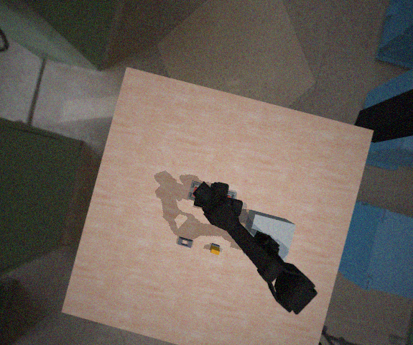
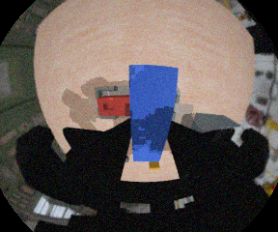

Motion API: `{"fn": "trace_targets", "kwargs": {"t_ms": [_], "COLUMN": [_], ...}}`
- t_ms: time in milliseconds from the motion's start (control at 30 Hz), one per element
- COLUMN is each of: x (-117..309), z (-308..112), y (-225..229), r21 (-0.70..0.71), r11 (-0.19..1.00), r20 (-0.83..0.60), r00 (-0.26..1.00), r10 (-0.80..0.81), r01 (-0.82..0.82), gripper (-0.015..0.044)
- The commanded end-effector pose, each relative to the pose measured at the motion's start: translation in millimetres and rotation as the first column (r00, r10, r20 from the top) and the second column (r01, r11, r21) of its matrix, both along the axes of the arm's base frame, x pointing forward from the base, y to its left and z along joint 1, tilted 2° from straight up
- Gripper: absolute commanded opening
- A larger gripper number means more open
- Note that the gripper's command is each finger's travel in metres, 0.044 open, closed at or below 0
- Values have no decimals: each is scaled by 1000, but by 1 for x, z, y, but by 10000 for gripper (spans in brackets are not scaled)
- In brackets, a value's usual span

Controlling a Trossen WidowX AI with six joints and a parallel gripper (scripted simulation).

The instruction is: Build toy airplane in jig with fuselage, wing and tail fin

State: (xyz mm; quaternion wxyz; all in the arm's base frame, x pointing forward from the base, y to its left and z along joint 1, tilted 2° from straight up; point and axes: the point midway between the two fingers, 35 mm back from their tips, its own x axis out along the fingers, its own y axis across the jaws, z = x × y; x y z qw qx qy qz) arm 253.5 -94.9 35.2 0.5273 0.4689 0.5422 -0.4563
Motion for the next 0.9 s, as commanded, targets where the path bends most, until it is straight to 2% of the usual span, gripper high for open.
{"fn": "trace_targets", "kwargs": {"t_ms": [0, 500, 867], "x": [-1, 0, 0], "z": [0, 0, -17], "y": [-2, -3, -2], "r21": [-5, -5, -5], "r11": [1000, 1000, 1000], "r20": [1, 1, 1], "r00": [1000, 1000, 1000], "r10": [-13, -13, -13], "r01": [13, 13, 13], "gripper": [184, 195, 195]}}
